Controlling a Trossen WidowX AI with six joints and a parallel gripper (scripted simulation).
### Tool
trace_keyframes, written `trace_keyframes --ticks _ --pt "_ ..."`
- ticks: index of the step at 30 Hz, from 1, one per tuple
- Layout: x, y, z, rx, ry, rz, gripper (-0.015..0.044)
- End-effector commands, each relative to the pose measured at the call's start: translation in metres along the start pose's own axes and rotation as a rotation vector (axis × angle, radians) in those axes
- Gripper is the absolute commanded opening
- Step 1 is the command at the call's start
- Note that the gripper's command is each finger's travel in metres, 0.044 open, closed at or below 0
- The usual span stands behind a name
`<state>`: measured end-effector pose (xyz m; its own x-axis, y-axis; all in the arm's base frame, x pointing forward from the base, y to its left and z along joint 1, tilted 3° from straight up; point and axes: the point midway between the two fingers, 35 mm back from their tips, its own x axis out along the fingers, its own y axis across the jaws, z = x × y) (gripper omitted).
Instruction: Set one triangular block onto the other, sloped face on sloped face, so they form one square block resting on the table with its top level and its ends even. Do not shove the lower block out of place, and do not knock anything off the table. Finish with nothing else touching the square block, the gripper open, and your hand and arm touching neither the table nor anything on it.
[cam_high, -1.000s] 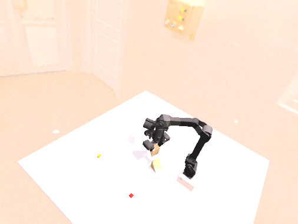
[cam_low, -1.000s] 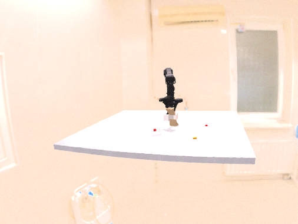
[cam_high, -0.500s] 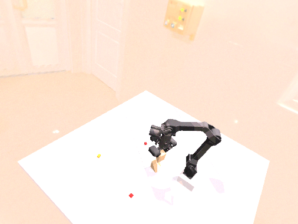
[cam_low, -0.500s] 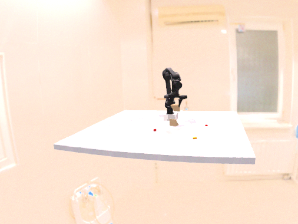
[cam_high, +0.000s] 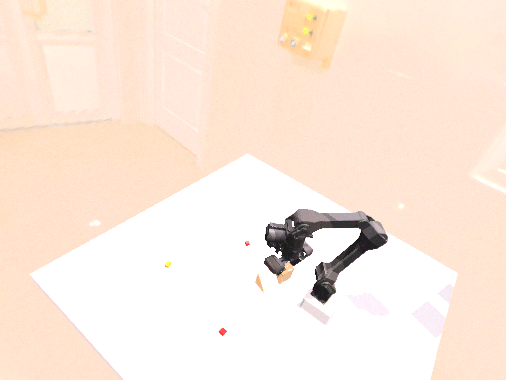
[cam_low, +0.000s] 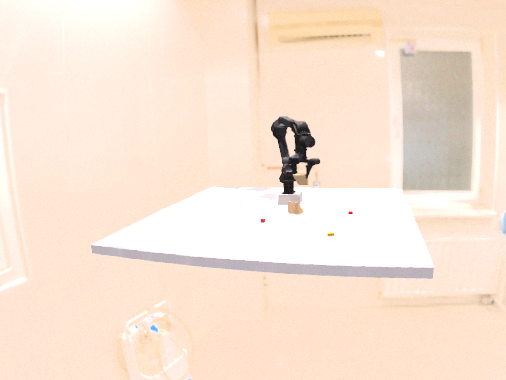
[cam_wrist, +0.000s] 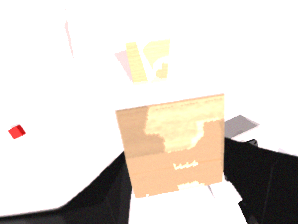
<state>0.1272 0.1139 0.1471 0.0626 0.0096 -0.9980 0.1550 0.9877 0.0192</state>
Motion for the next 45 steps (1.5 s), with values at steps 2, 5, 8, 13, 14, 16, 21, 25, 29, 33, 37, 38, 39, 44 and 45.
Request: trace_keyframes --ticks 2,5,8,13,14,16,21,25,29,33,37,38,39,44,45 --pt "0.013 0.001 0.006 0.005 -0.005 -0.001 0.0" --pt "0.026 0.003 0.012 0.005 -0.006 -0.001 0.0" --pt "0.039 0.003 0.018 0.005 -0.006 -0.001 0.0" --pt "0.061 0.002 0.027 0.005 -0.007 -0.002 0.0" --pt "0.066 0.002 0.029 0.005 -0.008 -0.002 0.0" --pt "0.071 0.001 0.031 0.005 -0.008 -0.002 0.0" --pt "0.082 0.001 0.035 0.005 -0.008 -0.002 0.0" --pt "0.097 -0.002 0.039 0.005 -0.009 -0.002 0.0" --pt "0.099 -0.003 0.039 0.005 -0.008 -0.003 0.0" --pt "0.099 -0.003 0.039 0.005 -0.007 -0.004 0.0" --pt "0.099 -0.003 0.039 0.004 -0.007 -0.004 0.0" --pt "0.099 -0.003 0.039 0.004 -0.007 -0.004 0.0" --pt "0.099 -0.003 0.039 0.004 -0.007 -0.004 0.0" --pt "0.1 -0.002 0.039 0.002 -0.006 -0.002 0.0" --pt "0.1 -0.002 0.039 0.002 -0.006 -0.002 0.0"
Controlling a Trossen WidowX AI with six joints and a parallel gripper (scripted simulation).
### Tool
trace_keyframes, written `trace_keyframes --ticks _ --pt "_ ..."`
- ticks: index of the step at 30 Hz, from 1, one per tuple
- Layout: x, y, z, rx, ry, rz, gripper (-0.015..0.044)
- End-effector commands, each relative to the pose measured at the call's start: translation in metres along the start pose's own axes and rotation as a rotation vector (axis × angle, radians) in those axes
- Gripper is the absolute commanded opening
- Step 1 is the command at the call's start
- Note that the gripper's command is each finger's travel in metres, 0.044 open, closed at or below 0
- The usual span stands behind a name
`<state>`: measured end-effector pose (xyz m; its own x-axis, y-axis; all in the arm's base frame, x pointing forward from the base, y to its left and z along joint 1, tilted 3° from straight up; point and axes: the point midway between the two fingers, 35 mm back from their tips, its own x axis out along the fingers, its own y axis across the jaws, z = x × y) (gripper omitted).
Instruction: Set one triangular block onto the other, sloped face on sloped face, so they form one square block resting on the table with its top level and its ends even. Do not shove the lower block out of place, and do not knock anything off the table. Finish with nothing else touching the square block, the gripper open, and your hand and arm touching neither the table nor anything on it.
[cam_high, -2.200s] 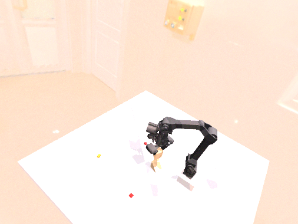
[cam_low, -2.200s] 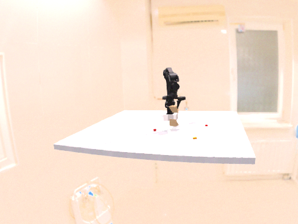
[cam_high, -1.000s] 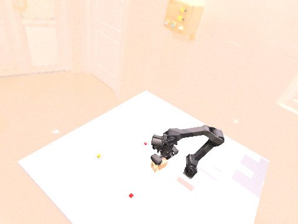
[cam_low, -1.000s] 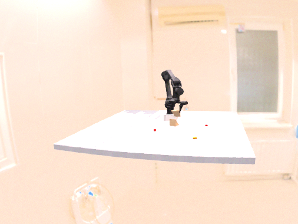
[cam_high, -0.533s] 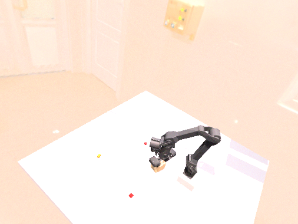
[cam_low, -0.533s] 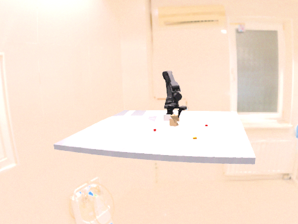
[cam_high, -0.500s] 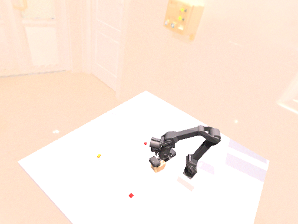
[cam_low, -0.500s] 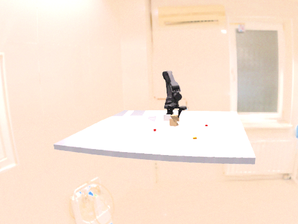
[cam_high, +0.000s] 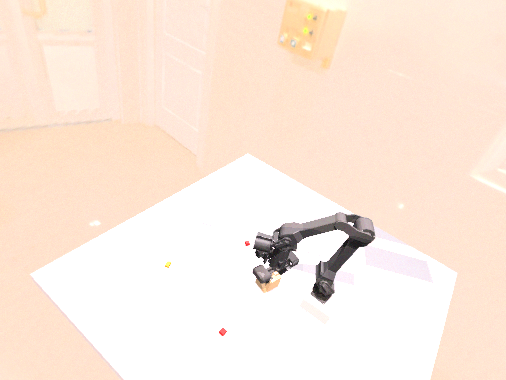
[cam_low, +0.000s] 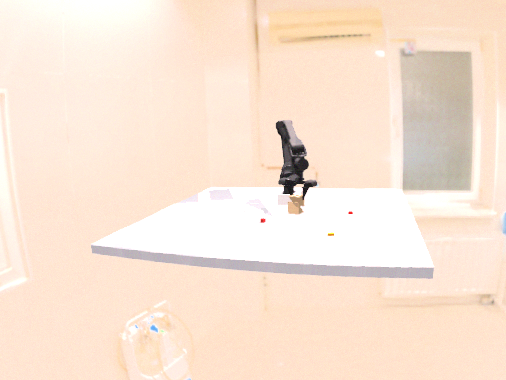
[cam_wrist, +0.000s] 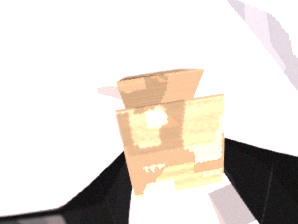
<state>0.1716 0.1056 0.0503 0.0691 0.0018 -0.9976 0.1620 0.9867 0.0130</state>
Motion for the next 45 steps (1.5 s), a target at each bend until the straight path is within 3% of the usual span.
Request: trace_keyframes --ticks 1,45 --pt "0.0 0.001 0.0 -0.006 0.002 0.005 0.0" --pt "0.022 0.001 0.009 -0.007 0.002 0.005 0.0"
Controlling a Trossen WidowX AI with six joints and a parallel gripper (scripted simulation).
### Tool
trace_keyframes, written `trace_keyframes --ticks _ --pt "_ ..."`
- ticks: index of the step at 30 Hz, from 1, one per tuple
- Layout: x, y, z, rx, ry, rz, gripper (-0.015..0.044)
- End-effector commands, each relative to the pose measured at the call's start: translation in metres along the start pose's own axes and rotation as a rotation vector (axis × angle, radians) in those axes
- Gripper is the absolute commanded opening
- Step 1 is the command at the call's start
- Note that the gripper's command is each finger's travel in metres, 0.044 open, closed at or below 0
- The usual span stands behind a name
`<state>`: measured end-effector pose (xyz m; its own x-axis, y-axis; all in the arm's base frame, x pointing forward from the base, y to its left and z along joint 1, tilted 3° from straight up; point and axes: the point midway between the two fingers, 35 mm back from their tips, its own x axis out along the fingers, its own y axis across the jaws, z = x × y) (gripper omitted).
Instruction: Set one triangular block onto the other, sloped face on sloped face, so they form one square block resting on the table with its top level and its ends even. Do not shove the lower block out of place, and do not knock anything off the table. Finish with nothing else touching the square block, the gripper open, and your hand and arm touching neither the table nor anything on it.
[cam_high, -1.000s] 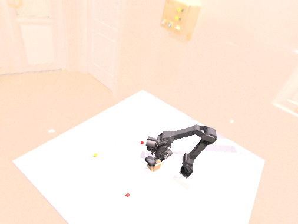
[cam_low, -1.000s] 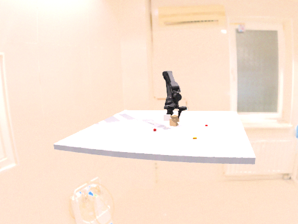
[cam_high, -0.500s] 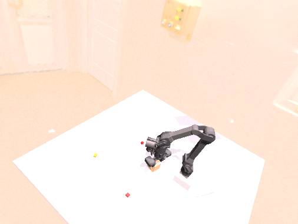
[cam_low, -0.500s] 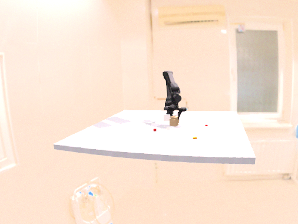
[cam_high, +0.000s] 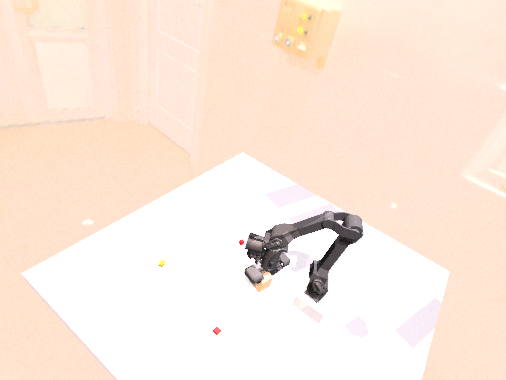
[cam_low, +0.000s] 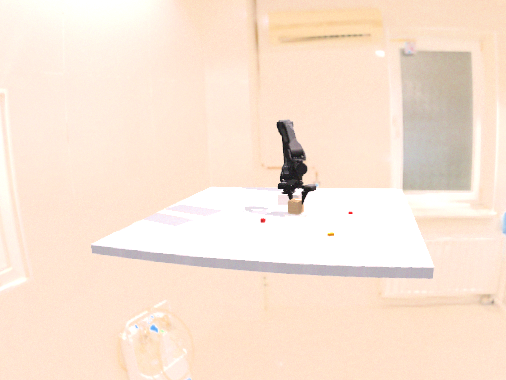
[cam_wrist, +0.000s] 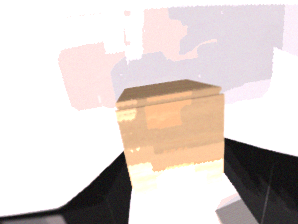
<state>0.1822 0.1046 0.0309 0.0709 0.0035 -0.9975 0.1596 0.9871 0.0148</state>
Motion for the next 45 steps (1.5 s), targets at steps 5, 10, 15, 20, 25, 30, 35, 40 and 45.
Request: trace_keyframes --ticks 5,10,15,20,25,30,35,40,45 --pt "0.0022 0.0005 0.0003 -0.004 0.004 0.003 0.0" --pt "0.0022 0.0006 0.0003 -0.005 0.004 0.003 0.0" --pt "0.0026 0.0006 0.0005 -0.005 0.004 0.003 0.0" --pt "0.0034 0.0006 0.0008 -0.005 0.004 0.003 0.0" --pt "0.0033 -0.0002 0.0011 -0.001 0.002 -0.002 0.0" --pt "0.0034 0.0 0.001 -0.001 0.002 0.0 0.0" --pt "0.0035 -0.0002 0.001 -0.001 0.002 -0.002 0.0053" --pt "0.0035 -0.0002 0.001 -0.001 0.002 -0.002 0.0184" --pt "0.0035 -0.0002 0.001 -0.001 0.002 -0.002 0.0315"
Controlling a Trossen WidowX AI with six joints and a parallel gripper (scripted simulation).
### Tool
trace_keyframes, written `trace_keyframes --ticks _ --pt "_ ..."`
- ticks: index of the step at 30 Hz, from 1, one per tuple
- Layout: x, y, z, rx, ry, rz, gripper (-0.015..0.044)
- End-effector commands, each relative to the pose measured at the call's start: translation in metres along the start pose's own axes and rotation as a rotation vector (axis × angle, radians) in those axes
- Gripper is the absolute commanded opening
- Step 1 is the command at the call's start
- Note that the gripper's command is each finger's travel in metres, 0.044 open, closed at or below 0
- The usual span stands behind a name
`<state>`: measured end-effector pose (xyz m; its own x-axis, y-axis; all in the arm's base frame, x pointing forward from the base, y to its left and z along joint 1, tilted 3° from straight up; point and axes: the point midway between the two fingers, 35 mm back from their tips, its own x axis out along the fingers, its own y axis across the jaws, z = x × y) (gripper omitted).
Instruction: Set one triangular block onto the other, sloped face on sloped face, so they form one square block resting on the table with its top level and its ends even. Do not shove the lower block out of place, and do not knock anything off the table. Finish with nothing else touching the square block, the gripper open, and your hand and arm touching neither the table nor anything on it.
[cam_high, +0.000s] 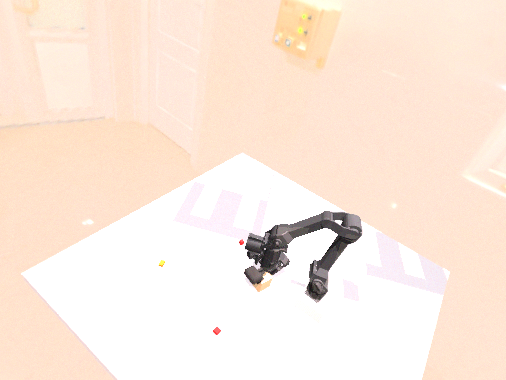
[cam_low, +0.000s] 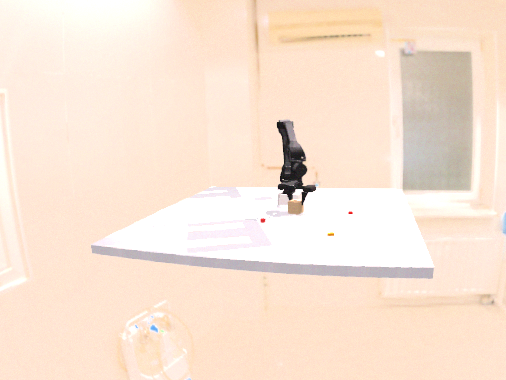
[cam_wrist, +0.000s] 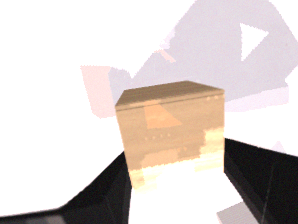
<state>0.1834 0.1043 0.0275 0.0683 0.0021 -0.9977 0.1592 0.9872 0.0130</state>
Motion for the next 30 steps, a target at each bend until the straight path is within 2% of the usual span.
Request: trace_keyframes --ticks 1,5,13,21,30 --pt "0.0 0.0 0.0 0.0 0.0 0.0 0.0341" --pt "0.0 0.0 0.0 0.0 0.0 0.0 0.044" --pt "-0.008 0.001 0.002 0.0 0.0 0.0 0.044" --pt "-0.108 0.001 0.001 0.0 0.0 0.001 0.044" --pt "-0.107 0.002 0.003 -0.004 -0.012 0.011 0.044"
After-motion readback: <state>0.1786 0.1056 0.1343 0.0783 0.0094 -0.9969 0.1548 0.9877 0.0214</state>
